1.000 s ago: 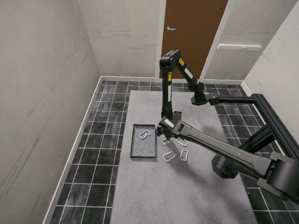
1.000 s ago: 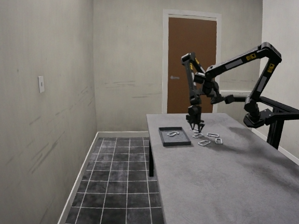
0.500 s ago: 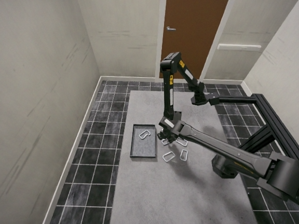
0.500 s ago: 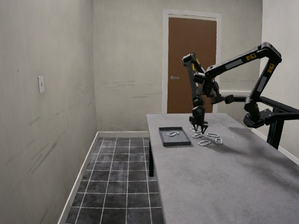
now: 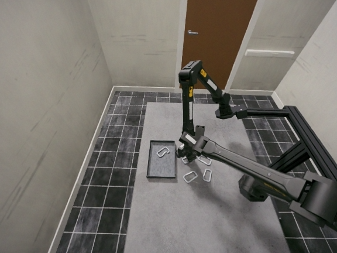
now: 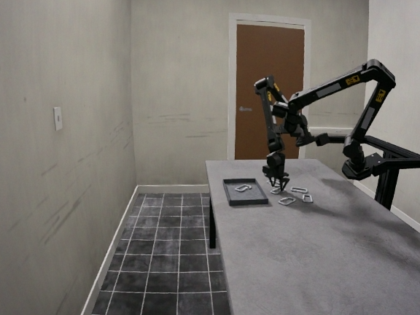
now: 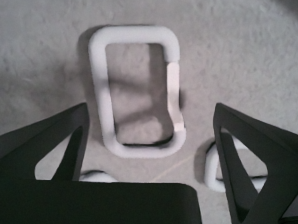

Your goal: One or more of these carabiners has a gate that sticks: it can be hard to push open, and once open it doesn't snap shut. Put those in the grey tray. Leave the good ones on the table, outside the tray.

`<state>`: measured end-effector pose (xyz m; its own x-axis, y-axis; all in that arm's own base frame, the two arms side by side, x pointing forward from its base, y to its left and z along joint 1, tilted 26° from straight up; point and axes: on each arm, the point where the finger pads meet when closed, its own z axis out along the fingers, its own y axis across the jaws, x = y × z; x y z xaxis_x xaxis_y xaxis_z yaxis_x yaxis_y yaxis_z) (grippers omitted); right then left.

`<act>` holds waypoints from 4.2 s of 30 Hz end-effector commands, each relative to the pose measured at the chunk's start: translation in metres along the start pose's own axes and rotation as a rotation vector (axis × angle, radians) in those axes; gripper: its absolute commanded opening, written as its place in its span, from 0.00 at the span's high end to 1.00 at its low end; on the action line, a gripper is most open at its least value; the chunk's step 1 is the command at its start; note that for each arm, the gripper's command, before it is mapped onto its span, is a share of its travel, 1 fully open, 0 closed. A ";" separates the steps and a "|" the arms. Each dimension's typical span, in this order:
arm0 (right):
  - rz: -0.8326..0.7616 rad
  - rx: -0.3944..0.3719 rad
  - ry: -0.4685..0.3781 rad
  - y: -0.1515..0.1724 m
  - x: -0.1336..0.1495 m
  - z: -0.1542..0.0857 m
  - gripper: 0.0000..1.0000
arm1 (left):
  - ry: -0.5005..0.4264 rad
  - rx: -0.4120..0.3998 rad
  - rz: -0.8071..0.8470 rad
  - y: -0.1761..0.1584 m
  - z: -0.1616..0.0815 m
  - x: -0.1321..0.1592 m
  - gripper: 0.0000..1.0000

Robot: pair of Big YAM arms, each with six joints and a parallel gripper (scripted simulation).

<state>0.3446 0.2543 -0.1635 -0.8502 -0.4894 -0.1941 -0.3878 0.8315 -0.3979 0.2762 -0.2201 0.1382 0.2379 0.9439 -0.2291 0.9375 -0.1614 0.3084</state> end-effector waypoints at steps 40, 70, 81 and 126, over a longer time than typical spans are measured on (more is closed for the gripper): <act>-0.006 -0.012 -0.037 0.002 -0.011 0.002 0.17 | -0.012 -0.029 0.008 0.014 -0.009 -0.008 0.00; -0.435 -0.125 -0.418 0.017 -0.015 -0.023 0.00 | -0.012 -0.029 0.008 0.014 -0.009 -0.008 0.00; -0.361 -0.114 -0.557 -0.002 0.002 -0.015 0.00 | -0.012 -0.029 0.008 0.014 -0.009 -0.008 0.00; 0.076 -0.118 -0.148 0.001 -0.054 -0.022 0.70 | -0.012 -0.029 0.008 0.014 -0.009 -0.008 0.00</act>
<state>0.3804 0.2961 -0.1339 -0.7195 -0.5572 -0.4146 -0.4755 0.8303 -0.2906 0.2762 -0.2201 0.1382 0.2379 0.9439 -0.2291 0.9375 -0.1614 0.3084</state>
